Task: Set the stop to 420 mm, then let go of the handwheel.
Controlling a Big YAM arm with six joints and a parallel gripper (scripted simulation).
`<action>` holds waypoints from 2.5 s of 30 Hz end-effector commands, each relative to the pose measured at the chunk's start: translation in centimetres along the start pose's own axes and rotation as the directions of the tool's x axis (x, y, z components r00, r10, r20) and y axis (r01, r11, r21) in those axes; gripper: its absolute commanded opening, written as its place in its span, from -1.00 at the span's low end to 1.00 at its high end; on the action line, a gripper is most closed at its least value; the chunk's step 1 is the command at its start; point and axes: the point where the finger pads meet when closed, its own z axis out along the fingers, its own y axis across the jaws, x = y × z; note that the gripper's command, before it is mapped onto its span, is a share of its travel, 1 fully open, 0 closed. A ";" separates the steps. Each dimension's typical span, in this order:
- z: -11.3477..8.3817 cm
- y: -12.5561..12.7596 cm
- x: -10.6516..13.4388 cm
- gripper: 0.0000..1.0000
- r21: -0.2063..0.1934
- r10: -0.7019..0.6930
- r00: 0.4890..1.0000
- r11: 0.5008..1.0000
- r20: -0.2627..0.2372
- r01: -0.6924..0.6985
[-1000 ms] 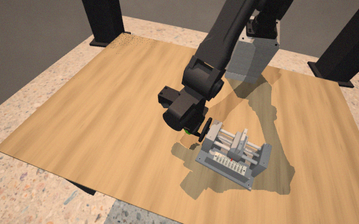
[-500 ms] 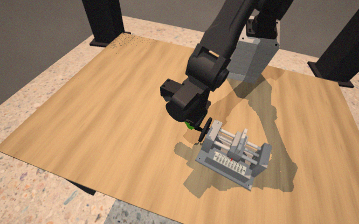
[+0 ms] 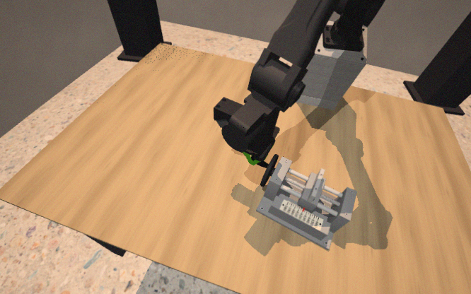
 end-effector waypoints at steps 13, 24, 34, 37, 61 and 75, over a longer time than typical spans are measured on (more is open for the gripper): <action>-2.0 -0.7 -0.3 -0.87 -0.052 -0.009 1.000 0.999 0.005 0.009; -1.5 -2.8 -0.2 -0.87 -0.027 -0.008 1.000 1.000 0.000 0.008; 0.0 -3.7 -0.4 -0.87 -0.029 -0.005 1.000 1.000 0.001 0.005; 1.0 -4.7 -0.2 -0.87 -0.003 -0.004 1.000 1.000 -0.003 0.004; 2.2 -5.9 -0.2 -0.87 -0.001 -0.005 1.000 1.000 -0.003 0.005; 3.8 -6.4 0.5 -0.87 0.015 -0.014 1.000 1.000 -0.005 0.014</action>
